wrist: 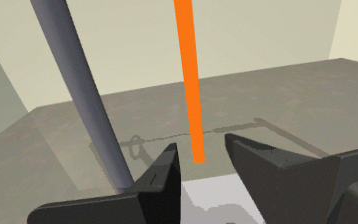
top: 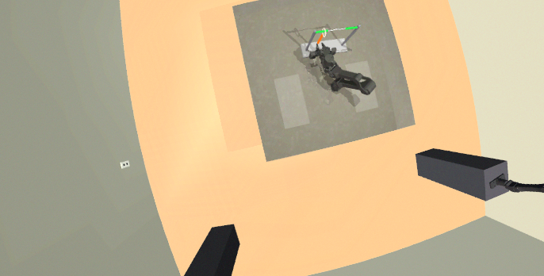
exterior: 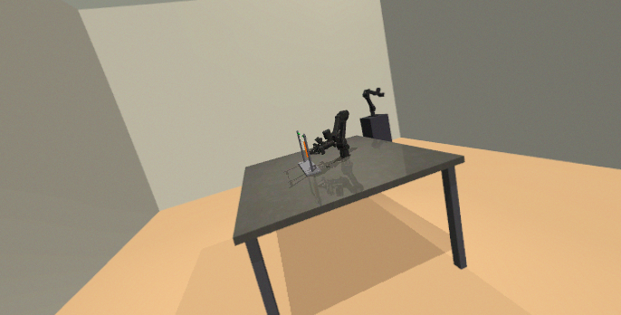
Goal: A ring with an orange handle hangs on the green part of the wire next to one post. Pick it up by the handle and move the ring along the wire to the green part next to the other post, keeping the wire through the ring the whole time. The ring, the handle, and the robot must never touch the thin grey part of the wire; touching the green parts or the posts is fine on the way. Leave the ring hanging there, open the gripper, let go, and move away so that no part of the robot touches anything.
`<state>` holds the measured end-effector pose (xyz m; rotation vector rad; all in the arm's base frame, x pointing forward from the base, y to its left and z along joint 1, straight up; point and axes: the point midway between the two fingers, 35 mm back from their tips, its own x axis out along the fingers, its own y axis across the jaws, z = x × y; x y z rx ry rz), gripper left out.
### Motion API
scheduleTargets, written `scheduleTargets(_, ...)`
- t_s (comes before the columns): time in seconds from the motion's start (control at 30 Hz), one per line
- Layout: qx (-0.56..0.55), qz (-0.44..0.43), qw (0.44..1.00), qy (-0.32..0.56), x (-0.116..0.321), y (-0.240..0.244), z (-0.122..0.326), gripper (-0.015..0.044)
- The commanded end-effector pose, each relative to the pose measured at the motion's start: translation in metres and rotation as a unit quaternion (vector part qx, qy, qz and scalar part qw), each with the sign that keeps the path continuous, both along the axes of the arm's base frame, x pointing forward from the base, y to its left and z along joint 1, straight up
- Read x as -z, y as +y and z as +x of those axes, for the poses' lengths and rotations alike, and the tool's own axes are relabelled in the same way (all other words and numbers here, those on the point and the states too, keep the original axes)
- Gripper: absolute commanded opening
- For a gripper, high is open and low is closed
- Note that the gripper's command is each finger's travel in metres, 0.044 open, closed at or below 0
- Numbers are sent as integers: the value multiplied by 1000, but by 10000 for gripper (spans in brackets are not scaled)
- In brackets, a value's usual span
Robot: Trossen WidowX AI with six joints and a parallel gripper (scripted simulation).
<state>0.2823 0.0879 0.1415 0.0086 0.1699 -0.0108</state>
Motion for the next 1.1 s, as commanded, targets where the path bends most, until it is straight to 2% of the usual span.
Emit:
scheduleTargets(0.0,3,1,1000,2,1,-1,-1,160)
scheduleTargets(0.47,3,1,1000,2,1,-1,-1,160)
scheduleTargets(0.83,0,-1,1000,1,-7,-2,-48,440)
scheduleTargets(1.07,0,-1,1000,1,-7,-2,-48,440)
